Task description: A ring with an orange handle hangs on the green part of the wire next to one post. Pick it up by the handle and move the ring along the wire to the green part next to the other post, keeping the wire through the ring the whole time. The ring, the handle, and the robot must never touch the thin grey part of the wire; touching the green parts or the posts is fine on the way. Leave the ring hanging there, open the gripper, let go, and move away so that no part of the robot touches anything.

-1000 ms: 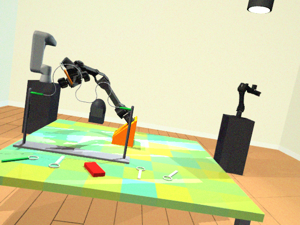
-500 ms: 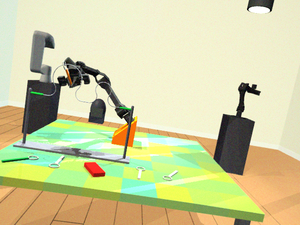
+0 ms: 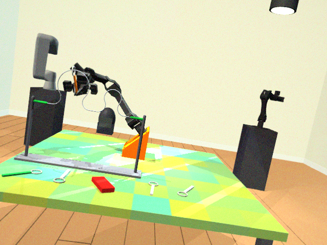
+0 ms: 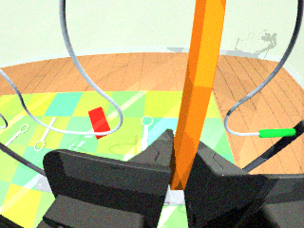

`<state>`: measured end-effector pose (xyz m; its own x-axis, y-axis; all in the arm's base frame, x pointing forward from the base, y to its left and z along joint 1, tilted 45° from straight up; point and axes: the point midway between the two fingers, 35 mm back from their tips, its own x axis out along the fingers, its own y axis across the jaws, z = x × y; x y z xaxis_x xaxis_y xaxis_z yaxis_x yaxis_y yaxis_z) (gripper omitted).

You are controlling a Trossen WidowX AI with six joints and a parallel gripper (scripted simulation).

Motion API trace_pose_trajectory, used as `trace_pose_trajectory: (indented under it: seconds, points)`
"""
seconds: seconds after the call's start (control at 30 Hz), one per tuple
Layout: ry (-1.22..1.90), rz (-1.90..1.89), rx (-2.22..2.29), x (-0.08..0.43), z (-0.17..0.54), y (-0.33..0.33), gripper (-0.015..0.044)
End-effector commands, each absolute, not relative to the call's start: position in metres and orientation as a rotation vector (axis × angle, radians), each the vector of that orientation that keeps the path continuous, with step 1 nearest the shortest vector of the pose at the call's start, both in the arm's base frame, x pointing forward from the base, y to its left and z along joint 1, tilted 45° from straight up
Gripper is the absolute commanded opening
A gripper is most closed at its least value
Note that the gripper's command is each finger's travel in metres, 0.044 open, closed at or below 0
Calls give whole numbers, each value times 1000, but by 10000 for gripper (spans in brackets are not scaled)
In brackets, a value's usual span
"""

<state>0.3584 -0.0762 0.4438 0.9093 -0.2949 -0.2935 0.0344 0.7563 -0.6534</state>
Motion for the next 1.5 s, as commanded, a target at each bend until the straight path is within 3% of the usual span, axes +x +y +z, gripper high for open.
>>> trace_pose_trajectory:
  seconds: [0.0, 1.47]
  points:
    - [375, -204, -751, 355, 449, -76, -150]
    - [264, -343, -1277, 357, 461, -86, -150]
